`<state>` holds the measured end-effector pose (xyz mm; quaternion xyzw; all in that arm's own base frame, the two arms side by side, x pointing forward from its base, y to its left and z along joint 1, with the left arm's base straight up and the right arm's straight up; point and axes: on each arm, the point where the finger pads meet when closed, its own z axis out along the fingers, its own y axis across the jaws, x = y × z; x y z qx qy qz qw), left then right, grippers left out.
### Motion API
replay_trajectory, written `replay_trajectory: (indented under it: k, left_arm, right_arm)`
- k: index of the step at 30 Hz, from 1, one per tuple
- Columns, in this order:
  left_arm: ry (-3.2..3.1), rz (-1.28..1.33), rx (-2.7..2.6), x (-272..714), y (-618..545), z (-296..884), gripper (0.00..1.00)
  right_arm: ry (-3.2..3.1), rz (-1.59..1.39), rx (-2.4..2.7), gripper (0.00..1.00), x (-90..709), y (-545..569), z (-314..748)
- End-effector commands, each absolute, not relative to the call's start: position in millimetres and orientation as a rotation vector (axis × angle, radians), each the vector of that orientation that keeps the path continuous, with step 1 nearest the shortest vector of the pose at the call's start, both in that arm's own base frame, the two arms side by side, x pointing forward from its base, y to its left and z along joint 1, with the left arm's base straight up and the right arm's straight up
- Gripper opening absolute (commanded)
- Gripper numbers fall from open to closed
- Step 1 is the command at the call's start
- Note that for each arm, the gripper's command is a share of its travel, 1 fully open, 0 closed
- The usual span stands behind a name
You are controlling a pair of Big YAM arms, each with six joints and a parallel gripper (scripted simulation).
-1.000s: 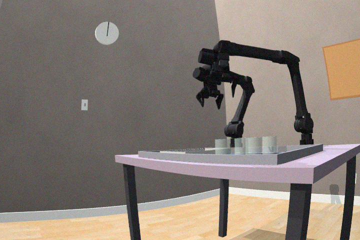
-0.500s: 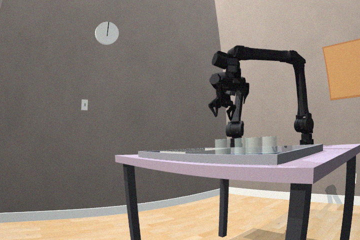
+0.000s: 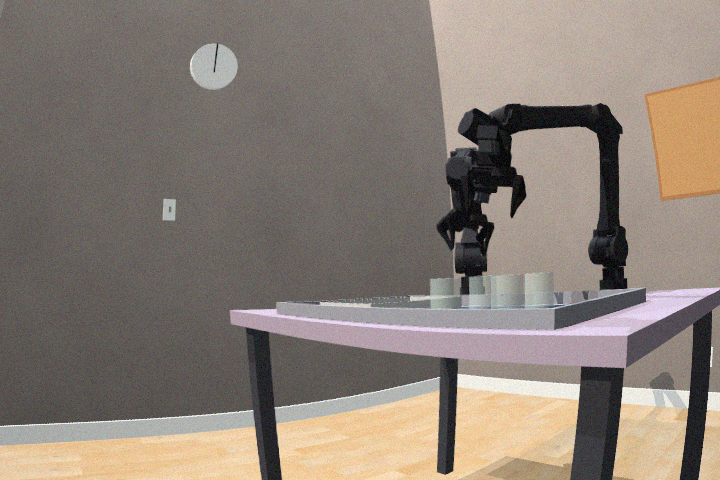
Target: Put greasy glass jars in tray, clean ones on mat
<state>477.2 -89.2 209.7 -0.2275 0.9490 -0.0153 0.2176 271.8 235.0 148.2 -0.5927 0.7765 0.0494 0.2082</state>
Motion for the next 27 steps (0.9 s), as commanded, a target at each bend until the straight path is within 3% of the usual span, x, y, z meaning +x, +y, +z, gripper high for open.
replay_trajectory:
  k: [1,17,27]
  left_arm:
    - [2.579,-0.069,-0.420,468,-66,212,1.00]
    - [2.514,-0.045,-0.107,425,-33,172,1.00]
    - [2.539,-0.028,-0.027,407,-25,147,1.00]
  right_arm:
    - [2.299,0.171,-1.359,1.00,289,262,139]
    - [2.425,0.276,-0.772,1.00,329,308,145]
    - [2.640,0.143,-0.426,1.00,344,303,136]
